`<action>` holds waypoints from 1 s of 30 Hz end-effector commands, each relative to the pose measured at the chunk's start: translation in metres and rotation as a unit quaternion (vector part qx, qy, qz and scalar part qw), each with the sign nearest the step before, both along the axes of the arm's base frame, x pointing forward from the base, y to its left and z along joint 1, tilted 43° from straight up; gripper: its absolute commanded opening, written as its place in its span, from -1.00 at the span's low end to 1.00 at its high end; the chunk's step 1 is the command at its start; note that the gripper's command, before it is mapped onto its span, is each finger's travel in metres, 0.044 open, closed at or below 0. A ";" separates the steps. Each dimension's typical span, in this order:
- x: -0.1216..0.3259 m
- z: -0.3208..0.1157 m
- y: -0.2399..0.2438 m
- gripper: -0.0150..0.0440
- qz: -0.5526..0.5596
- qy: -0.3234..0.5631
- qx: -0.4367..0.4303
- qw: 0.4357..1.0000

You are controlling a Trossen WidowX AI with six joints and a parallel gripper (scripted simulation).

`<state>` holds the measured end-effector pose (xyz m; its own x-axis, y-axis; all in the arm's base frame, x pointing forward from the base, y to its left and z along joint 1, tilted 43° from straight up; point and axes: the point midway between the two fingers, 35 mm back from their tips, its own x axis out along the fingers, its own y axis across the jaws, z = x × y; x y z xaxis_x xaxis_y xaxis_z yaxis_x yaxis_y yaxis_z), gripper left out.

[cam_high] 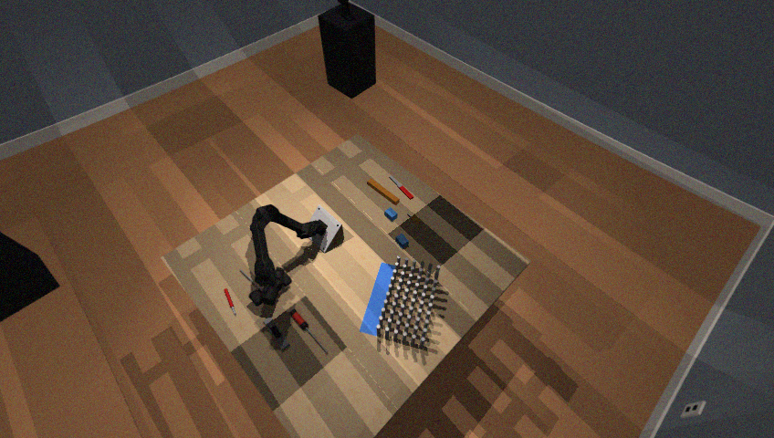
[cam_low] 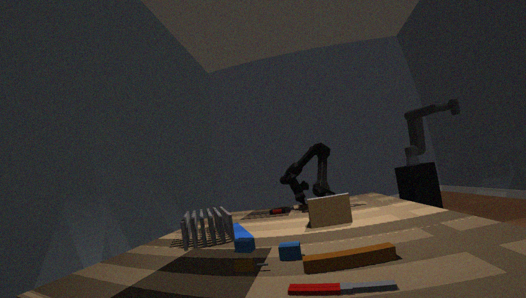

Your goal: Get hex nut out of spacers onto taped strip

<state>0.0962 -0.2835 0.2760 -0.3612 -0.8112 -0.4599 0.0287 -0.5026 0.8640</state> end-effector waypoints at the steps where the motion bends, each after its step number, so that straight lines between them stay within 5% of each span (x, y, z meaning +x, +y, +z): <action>1: 0.000 -0.006 -0.005 0.46 0.002 0.001 0.002 1.000; 15: -0.003 -0.020 -0.018 0.46 0.002 0.001 -0.002 1.000; 18: -0.003 -0.020 -0.018 0.19 0.002 0.001 -0.002 1.000; 27: -0.003 -0.020 -0.018 -0.01 0.002 0.001 -0.002 1.000; 30: -0.001 -0.015 -0.014 -0.28 0.002 0.000 0.001 1.000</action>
